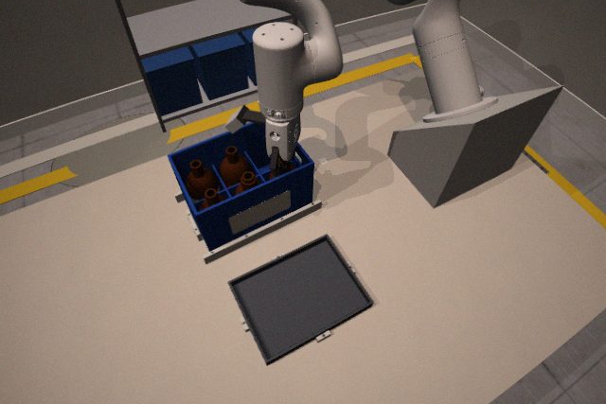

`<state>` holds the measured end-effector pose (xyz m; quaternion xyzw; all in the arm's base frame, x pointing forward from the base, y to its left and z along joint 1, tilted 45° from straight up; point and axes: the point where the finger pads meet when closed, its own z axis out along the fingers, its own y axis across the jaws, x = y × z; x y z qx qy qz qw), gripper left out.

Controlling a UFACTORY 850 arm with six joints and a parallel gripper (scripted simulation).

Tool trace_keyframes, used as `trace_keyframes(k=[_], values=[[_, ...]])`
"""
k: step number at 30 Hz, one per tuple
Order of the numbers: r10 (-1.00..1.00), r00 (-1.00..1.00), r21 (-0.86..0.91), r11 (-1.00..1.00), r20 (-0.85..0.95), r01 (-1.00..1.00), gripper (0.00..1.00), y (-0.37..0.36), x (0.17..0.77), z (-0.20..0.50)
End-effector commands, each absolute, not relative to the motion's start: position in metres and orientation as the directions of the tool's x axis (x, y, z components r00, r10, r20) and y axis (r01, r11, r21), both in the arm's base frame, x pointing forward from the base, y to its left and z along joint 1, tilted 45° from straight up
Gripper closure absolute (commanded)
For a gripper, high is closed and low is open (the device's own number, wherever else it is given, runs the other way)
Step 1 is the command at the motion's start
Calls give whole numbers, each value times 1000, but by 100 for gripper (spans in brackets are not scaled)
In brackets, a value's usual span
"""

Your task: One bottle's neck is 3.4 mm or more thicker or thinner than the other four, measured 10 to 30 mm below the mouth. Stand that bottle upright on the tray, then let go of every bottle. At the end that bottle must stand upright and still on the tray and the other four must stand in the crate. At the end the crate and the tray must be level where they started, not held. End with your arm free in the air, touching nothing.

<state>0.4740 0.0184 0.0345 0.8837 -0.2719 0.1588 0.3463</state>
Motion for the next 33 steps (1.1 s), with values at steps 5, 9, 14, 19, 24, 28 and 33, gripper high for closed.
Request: trace_keyframes(k=[5,9,14,19,24,28,33], values=[[-370,801,525,-613,470,-591,35,19,475,35],[-370,801,525,-613,470,-591,35,19,475,35],[-370,801,525,-613,470,-591,35,22,474,38],[-370,801,525,-613,470,-591,35,29,473,45],[-370,801,525,-613,470,-591,35,37,472,53],[-370,801,525,-613,470,-591,35,44,471,60],[-370,801,525,-613,470,-591,35,56,470,73]])
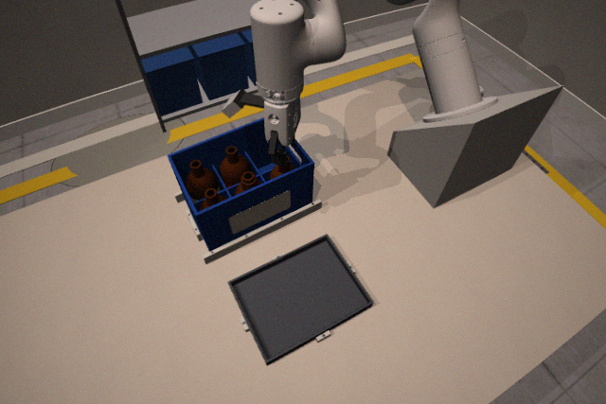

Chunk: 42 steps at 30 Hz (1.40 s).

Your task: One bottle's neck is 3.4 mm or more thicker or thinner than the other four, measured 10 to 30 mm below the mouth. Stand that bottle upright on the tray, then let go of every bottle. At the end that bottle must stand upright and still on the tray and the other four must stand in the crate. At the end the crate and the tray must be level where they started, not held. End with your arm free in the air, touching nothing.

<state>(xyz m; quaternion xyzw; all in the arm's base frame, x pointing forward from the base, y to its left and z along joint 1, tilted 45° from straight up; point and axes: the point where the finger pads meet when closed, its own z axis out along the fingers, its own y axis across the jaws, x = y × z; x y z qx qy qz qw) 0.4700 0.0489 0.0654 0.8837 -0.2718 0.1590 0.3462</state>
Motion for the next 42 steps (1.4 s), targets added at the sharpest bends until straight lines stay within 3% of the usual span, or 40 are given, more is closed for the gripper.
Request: trace_keyframes(k=[1,21,22,42], values=[[-370,801,525,-613,470,-591,35,59,469,75],[-370,801,525,-613,470,-591,35,78,467,95],[-370,801,525,-613,470,-591,100,78,467,95],[-370,801,525,-613,470,-591,100,78,467,95]])
